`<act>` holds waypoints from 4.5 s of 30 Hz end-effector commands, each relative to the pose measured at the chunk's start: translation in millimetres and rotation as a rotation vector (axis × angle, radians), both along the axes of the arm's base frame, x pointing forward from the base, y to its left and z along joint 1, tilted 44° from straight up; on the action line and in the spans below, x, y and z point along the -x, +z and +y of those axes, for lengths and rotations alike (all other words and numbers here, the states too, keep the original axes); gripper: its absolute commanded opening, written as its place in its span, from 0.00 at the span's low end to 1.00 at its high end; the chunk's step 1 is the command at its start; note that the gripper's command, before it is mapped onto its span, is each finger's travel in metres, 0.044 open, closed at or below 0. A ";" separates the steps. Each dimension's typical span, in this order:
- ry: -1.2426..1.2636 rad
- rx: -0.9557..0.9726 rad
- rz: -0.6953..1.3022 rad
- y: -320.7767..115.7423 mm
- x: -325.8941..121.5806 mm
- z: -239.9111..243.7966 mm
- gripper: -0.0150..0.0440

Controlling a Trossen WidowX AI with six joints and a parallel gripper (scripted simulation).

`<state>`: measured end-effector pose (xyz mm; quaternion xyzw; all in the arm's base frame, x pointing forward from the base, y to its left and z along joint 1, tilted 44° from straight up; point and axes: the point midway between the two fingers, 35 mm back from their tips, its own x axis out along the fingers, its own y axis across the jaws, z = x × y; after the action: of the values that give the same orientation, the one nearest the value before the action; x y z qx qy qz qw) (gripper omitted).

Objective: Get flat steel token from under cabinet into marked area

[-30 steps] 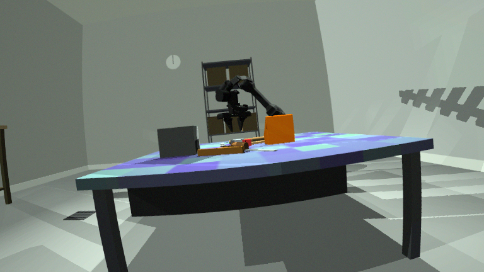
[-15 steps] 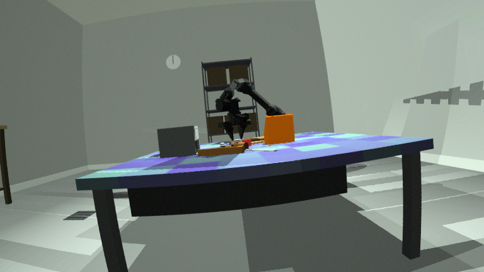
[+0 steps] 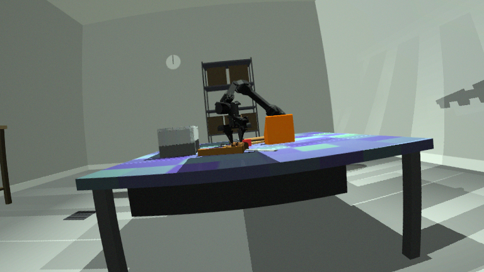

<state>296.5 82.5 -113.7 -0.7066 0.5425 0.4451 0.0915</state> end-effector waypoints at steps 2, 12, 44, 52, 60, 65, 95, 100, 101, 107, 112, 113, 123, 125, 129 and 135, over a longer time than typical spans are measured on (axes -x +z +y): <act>0.005 0.005 0.000 -4.7 -0.2 -5.6 0.71; 0.005 0.006 0.000 -16.1 -0.3 -17.2 0.71; 0.005 0.006 0.000 -12.4 0.7 -15.7 0.25; 0.005 0.006 0.000 2.6 3.8 -8.2 0.25; 0.005 0.006 0.001 18.9 6.2 -2.0 0.25; 0.005 0.005 0.001 29.0 7.8 1.8 0.25; 0.005 0.005 0.003 90.1 20.7 24.2 0.25; 0.005 0.005 0.003 100.2 23.0 28.0 0.25; 0.005 0.005 0.003 102.2 23.5 28.8 0.25; 0.005 0.005 0.004 114.1 25.7 33.6 0.25; 0.005 0.004 0.004 112.0 23.6 37.8 0.25; 0.005 0.004 0.004 111.3 22.8 39.1 0.25; 0.005 0.003 0.003 100.5 14.4 53.0 0.25; 0.005 0.003 0.003 98.2 13.0 55.6 0.25; 0.005 0.003 0.002 93.6 10.1 60.7 0.25; 0.005 0.002 0.002 86.4 5.9 68.6 0.25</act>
<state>288.7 140.9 -27.2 -0.7067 0.5465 0.4423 0.0786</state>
